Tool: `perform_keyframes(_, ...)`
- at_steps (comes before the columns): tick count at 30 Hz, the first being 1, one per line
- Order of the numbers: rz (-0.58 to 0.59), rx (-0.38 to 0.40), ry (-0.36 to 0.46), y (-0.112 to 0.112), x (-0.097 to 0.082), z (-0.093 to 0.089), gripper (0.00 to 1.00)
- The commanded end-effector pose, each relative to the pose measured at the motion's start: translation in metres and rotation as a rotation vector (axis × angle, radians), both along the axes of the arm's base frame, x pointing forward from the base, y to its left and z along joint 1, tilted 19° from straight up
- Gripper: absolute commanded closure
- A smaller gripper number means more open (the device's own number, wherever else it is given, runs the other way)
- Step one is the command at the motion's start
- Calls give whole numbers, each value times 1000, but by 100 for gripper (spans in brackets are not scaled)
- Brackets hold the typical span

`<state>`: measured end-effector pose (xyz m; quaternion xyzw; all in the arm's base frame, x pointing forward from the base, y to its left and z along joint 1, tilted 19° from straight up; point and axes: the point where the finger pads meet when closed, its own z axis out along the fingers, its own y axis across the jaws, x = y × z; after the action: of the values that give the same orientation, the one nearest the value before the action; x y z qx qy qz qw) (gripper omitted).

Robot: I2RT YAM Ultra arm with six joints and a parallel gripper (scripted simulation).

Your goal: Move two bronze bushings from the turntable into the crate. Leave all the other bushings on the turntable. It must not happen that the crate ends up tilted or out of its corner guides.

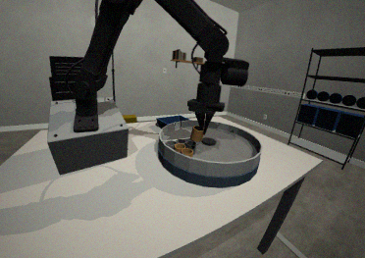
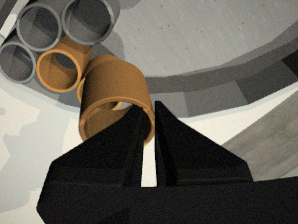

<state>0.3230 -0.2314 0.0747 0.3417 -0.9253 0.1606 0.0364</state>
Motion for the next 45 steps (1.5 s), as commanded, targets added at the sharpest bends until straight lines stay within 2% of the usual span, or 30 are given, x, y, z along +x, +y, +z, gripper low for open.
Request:
perform_keyframes(1,13,-17,-36,4,10,17,100)
perform_keyframes(12,9,-18,-37,6,12,15,100)
perform_keyframes(16,4,-2,-8,16,6,0,100)
perform_keyframes(19,2,0,-3,18,6,-2,100)
perform_keyframes(20,1,-16,-40,15,18,9,100)
perform_keyframes(21,-2,-25,-53,16,21,10,100)
perform_keyframes(25,-13,3,3,35,11,-11,100)
perform_keyframes(27,-20,2,-1,42,14,-15,100)
perform_keyframes(30,-33,-15,-43,51,30,-9,100)
perform_keyframes(33,-47,-1,-4,71,24,-26,100)
perform_keyframes(36,-53,0,-3,77,26,-26,100)
perform_keyframes(37,-58,-17,-75,80,41,-6,100)
perform_keyframes(39,-70,-9,-54,93,46,-23,100)
perform_keyframes(45,-112,-3,-52,142,59,-39,100)
